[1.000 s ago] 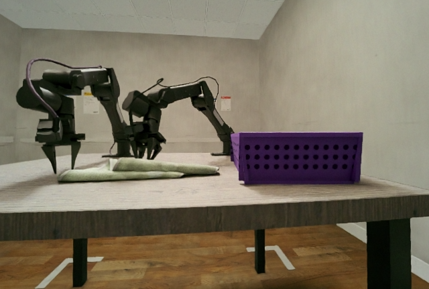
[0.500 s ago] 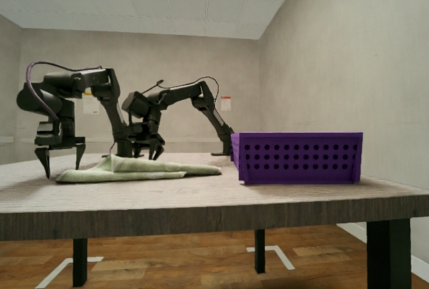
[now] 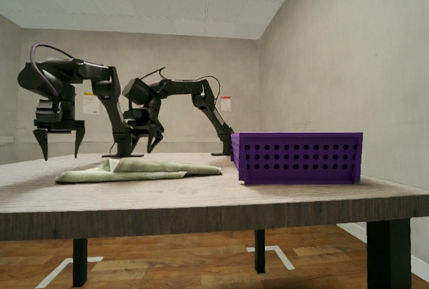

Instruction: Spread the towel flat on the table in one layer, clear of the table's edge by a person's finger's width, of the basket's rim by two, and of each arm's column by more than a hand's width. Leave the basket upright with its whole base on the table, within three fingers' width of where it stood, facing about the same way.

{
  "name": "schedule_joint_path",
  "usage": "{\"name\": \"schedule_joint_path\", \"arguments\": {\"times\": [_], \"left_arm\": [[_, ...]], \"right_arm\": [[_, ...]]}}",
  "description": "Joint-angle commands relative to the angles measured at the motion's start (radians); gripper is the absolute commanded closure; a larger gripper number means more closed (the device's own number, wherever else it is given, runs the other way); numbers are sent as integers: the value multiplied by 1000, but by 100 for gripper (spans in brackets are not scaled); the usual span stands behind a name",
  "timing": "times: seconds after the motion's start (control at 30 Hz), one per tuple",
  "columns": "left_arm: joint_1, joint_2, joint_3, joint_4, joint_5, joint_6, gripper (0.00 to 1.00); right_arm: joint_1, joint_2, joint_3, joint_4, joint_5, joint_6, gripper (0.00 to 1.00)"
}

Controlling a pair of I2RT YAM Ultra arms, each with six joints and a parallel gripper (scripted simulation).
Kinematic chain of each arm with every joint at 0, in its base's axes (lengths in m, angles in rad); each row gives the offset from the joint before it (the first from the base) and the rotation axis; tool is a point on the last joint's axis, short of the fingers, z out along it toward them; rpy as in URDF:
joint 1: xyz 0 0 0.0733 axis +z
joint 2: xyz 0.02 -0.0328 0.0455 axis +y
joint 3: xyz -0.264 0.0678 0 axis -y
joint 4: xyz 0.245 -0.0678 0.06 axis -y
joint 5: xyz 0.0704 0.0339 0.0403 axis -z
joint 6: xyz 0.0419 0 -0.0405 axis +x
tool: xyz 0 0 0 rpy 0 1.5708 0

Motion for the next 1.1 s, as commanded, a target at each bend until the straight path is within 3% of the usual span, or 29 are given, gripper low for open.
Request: {"name": "schedule_joint_path", "arguments": {"times": [0.0, 1.07], "left_arm": [[0, 11, 59, -77, 0, 0, 40], [0, 3, 58, -80, 0, 0, 40]], "right_arm": [[0, 16, 57, -72, -8, 0, 40], [0, 5, 47, -68, -2, 0, 40]]}}
